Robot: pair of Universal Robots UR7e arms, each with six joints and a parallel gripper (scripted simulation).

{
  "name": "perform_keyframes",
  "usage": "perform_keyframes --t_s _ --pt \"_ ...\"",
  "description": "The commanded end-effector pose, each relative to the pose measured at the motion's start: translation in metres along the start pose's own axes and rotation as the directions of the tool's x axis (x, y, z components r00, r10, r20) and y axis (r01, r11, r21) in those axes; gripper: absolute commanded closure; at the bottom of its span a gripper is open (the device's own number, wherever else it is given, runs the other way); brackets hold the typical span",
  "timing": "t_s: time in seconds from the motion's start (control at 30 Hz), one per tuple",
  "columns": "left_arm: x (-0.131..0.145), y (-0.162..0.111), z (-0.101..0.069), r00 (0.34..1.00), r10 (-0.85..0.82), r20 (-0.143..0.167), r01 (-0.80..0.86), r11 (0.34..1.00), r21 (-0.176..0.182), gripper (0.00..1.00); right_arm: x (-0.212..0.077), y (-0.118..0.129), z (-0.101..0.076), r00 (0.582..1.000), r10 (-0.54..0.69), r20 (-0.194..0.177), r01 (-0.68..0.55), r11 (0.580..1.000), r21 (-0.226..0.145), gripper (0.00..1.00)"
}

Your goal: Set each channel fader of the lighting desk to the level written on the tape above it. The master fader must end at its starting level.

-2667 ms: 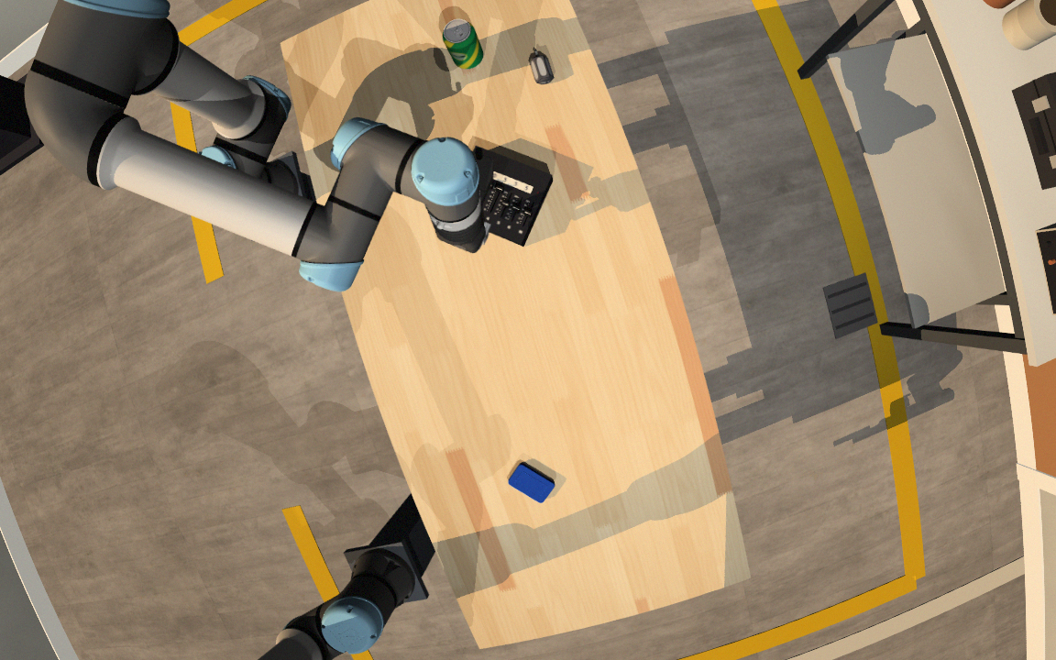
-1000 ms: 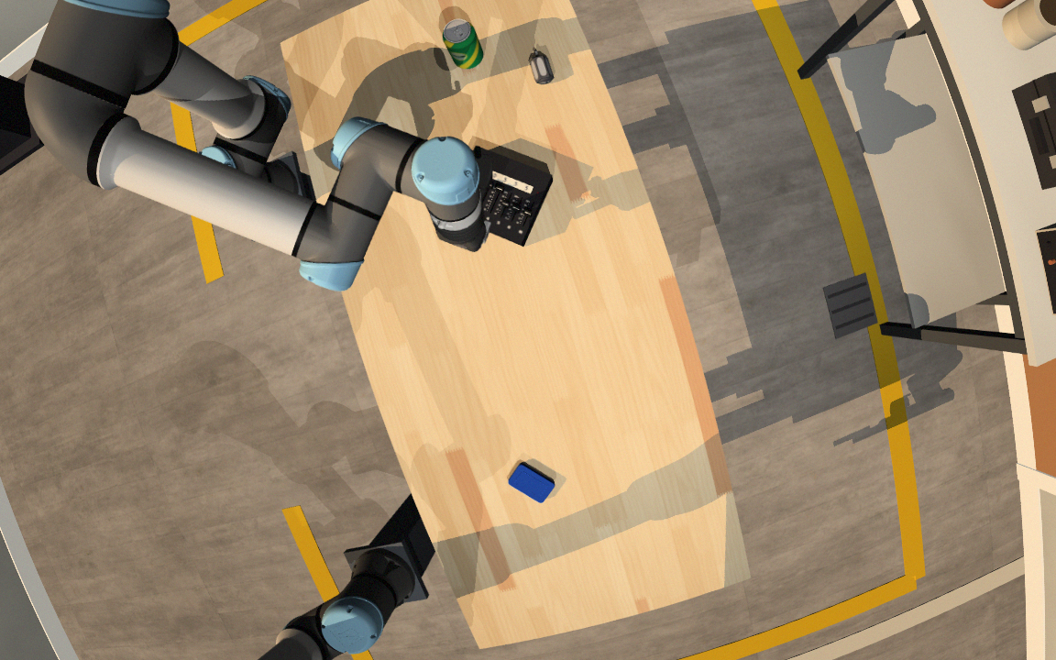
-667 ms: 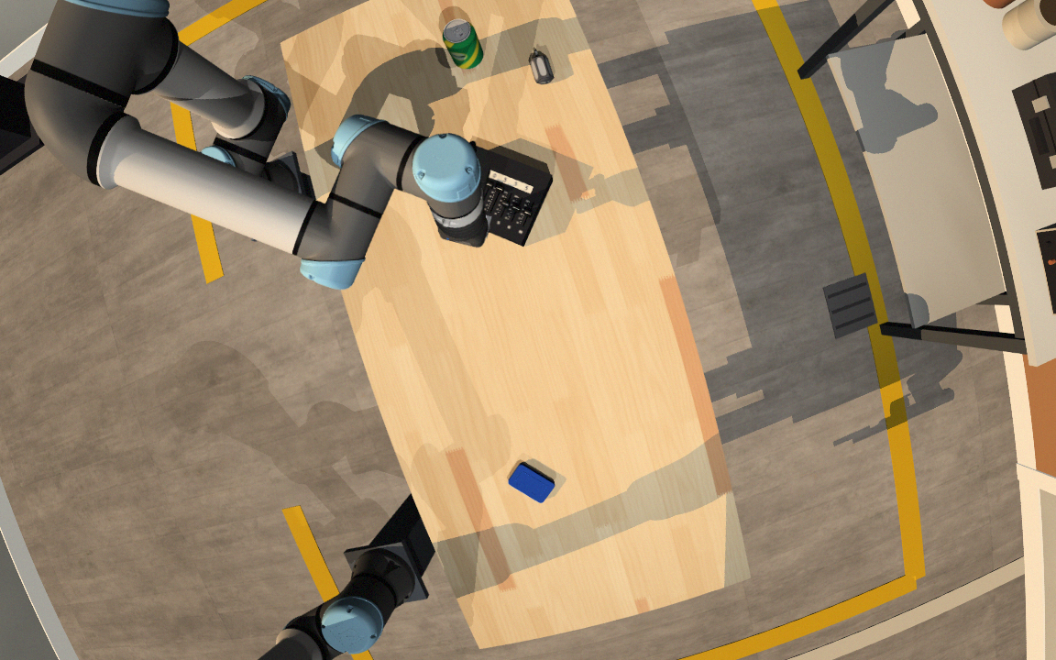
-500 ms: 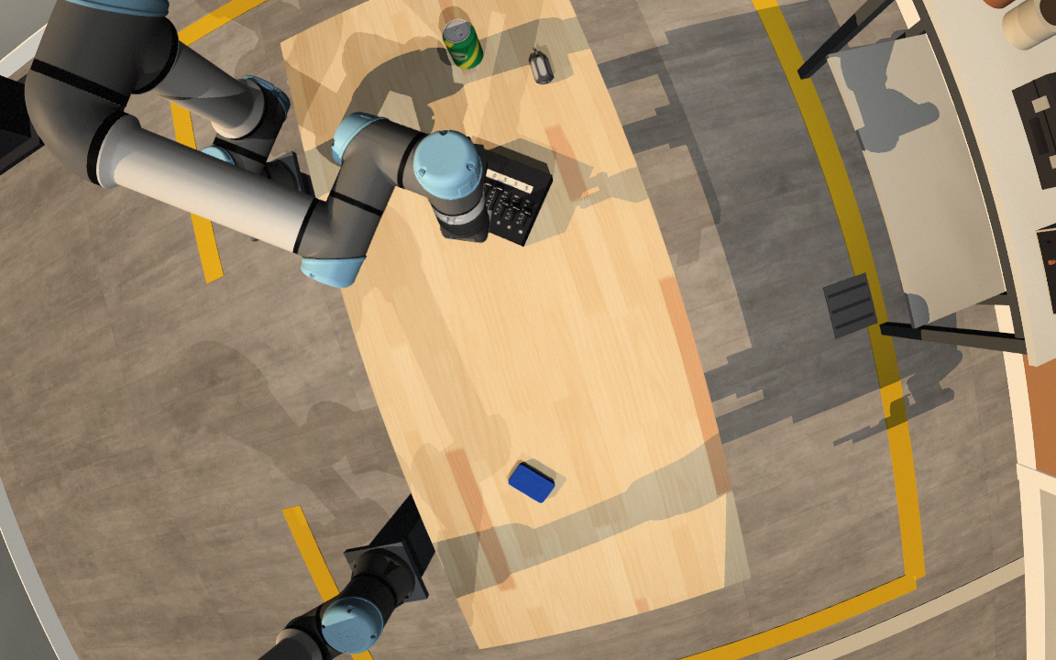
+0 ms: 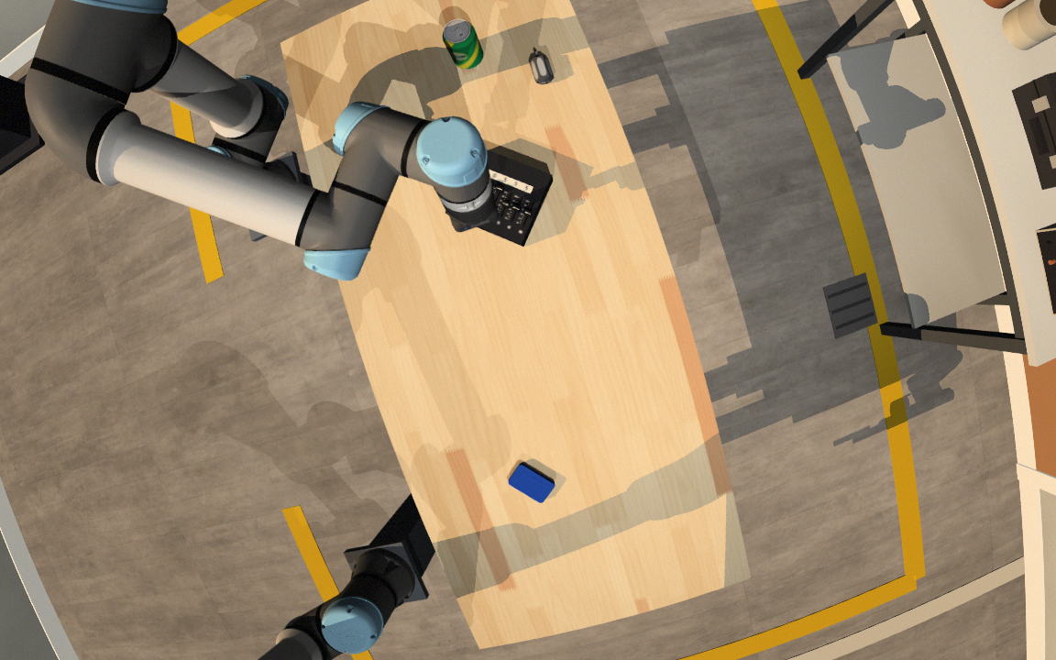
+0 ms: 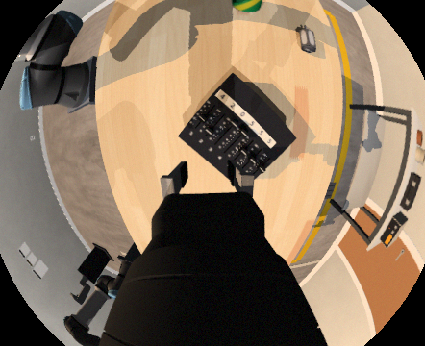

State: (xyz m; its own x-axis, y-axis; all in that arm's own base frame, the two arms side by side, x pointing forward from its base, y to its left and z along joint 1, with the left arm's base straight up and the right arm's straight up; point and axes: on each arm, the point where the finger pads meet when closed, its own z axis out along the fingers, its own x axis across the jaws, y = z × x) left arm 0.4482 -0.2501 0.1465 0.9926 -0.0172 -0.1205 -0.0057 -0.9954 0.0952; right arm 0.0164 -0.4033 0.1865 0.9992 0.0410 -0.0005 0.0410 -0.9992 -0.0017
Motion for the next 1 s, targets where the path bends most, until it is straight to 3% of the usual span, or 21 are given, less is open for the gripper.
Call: perform_keyframes --t_s 0.0,0.13,0.3,0.37,0.63,0.87,0.93,0.97 --pt "0.002 -0.003 -0.005 0.991 -0.133 -0.013 0.133 0.991 0.006 0.00 0.000 0.000 -0.001 1.000 0.000 0.000 0.000 1.000 -0.002 0.00" --pt "0.005 -0.008 -0.012 0.949 -0.315 -0.032 0.315 0.949 0.009 0.00 0.000 0.000 -0.001 1.000 0.000 0.000 0.000 1.000 -0.002 0.00" --pt "0.010 -0.013 -0.020 0.847 -0.529 -0.057 0.530 0.848 0.002 0.00 0.000 0.000 -0.001 1.000 0.000 0.000 0.000 1.000 -0.002 0.00" --pt "0.010 -0.013 -0.020 0.847 -0.529 -0.057 0.530 0.848 0.002 0.00 0.000 0.000 -0.001 1.000 0.000 0.000 0.000 1.000 -0.002 0.00" --pt "0.018 -0.019 -0.033 0.603 -0.793 -0.089 0.794 0.607 -0.028 0.00 0.000 0.000 -0.001 1.000 0.000 0.000 0.000 1.000 -0.002 0.00" --pt "0.025 -0.023 -0.043 0.370 -0.923 -0.101 0.924 0.377 -0.063 0.00 0.000 0.000 -0.001 1.000 0.000 0.000 0.000 1.000 -0.002 0.00" --pt "0.025 -0.023 -0.043 0.370 -0.923 -0.101 0.924 0.377 -0.063 0.00 0.000 0.000 -0.001 1.000 0.000 0.000 0.000 1.000 -0.002 0.00" --pt "0.026 -0.024 -0.044 0.339 -0.935 -0.102 0.935 0.347 -0.068 0.00 0.000 0.000 -0.001 1.000 0.000 0.000 0.000 1.000 -0.002 0.00"
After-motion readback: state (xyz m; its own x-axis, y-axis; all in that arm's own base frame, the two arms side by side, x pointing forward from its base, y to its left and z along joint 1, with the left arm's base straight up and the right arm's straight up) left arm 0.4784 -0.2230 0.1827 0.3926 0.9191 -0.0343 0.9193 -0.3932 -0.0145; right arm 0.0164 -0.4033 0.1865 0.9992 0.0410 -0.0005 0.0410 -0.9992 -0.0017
